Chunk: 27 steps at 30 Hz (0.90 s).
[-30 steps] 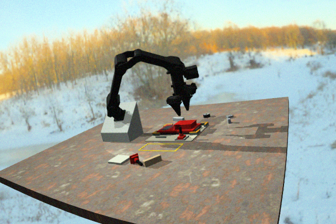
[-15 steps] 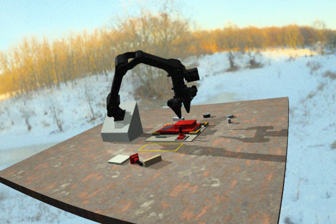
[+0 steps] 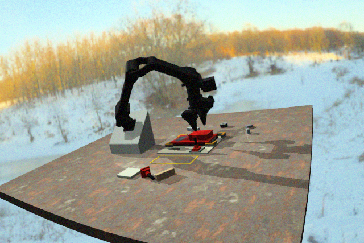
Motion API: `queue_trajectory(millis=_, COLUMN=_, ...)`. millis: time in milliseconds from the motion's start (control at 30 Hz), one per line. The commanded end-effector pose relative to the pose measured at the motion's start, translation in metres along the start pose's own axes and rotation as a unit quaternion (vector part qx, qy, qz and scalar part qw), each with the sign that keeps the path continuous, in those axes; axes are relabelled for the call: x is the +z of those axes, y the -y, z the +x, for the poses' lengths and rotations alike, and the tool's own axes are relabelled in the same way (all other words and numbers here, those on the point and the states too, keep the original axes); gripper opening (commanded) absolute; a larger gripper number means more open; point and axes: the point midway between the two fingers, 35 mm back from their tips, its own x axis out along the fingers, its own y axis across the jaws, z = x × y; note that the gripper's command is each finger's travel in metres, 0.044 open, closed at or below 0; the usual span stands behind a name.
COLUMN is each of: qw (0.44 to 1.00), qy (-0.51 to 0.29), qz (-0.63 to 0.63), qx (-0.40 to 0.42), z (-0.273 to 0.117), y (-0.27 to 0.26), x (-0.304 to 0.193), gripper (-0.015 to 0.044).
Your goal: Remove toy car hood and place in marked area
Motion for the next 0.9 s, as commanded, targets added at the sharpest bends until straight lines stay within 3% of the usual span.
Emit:
queue_trajectory(millis=0, qw=1.0, qy=-0.001, qz=-0.004, qx=-0.003, z=0.006, y=0.001, x=-0.002, gripper=0.044)
queue_trajectory(millis=867, qw=1.0, qy=-0.001, qz=-0.004, qx=-0.004, z=0.021, y=0.001, x=-0.002, gripper=0.044)
